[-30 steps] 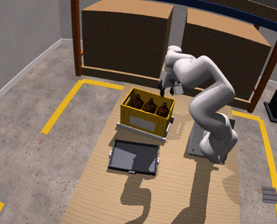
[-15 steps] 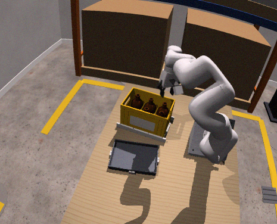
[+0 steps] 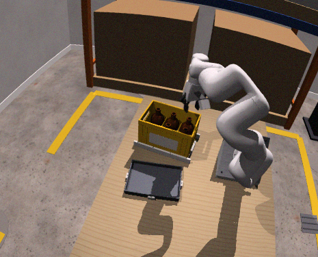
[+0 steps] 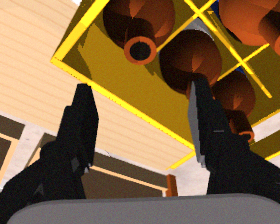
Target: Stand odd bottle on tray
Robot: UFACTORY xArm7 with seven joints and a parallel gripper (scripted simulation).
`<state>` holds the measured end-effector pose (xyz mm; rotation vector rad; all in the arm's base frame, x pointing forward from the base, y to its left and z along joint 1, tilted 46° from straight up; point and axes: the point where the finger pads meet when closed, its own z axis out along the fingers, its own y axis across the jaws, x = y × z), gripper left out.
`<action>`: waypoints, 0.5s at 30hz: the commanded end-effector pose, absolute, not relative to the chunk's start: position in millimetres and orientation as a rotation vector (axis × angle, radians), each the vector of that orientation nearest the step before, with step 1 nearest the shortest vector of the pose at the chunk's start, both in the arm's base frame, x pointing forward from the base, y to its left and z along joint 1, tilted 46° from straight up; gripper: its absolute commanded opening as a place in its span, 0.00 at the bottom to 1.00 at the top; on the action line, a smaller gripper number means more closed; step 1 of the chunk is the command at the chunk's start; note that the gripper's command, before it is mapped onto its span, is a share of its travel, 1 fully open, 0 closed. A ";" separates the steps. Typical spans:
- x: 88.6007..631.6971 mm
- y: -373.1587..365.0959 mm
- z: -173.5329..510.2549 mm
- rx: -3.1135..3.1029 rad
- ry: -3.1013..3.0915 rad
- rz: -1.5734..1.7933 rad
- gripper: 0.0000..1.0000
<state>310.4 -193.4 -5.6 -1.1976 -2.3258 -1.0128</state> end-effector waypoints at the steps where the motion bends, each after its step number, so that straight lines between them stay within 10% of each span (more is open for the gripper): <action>1: 310.9 -192.3 -8.0 -1.202 -2.329 -1.011 0.65; 15: 311.3 -181.2 -18.7 -1.202 -2.329 -1.011 0.65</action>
